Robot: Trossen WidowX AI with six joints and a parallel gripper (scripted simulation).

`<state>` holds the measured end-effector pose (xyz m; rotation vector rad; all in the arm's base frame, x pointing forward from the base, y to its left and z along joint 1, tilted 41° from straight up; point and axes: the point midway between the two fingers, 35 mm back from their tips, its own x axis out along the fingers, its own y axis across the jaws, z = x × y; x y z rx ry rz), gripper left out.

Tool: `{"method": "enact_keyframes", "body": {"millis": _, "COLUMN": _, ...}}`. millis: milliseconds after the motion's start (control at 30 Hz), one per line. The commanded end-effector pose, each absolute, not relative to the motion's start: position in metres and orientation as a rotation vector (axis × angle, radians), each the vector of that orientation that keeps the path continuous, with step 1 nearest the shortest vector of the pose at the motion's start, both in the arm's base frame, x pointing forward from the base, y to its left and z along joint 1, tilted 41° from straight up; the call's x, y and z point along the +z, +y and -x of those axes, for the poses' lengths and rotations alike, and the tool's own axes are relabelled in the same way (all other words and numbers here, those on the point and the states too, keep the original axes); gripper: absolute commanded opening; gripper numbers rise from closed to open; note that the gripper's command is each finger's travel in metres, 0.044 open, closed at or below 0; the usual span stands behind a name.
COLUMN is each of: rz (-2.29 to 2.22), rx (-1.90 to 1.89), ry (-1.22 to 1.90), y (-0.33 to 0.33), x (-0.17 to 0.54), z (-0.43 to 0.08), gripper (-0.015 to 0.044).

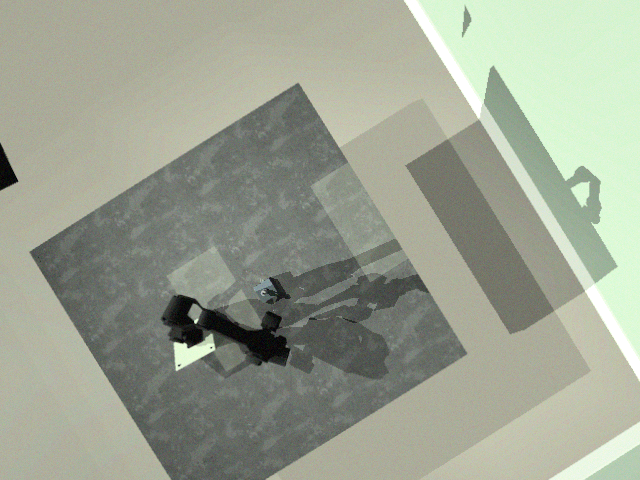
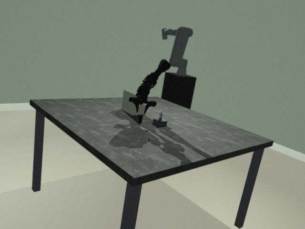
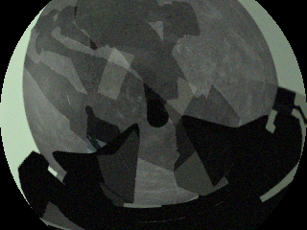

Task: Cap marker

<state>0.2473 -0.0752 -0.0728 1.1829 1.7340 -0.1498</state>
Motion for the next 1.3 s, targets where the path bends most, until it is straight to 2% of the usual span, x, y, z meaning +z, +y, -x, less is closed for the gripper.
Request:
{"method": "enact_keyframes", "body": {"millis": 0, "rz": -1.191, "rx": -0.148, "ry": 1.734, "y": -0.07, "x": -0.077, "z": -0.247, "gripper": 0.0246}}
{"method": "enact_keyframes", "body": {"millis": 1100, "rz": -1.193, "rx": -0.146, "ry": 1.735, "y": -0.037, "x": -0.114, "z": -0.245, "gripper": 0.0246}}
{"method": "enact_keyframes", "body": {"millis": 1233, "rz": -1.193, "rx": -0.146, "ry": 1.735, "y": -0.037, "x": -0.114, "z": -0.245, "gripper": 0.0141}}
{"method": "enact_keyframes", "body": {"millis": 1267, "rz": -1.193, "rx": -0.146, "ry": 1.735, "y": -0.037, "x": -0.114, "z": -0.245, "gripper": 0.0134}}
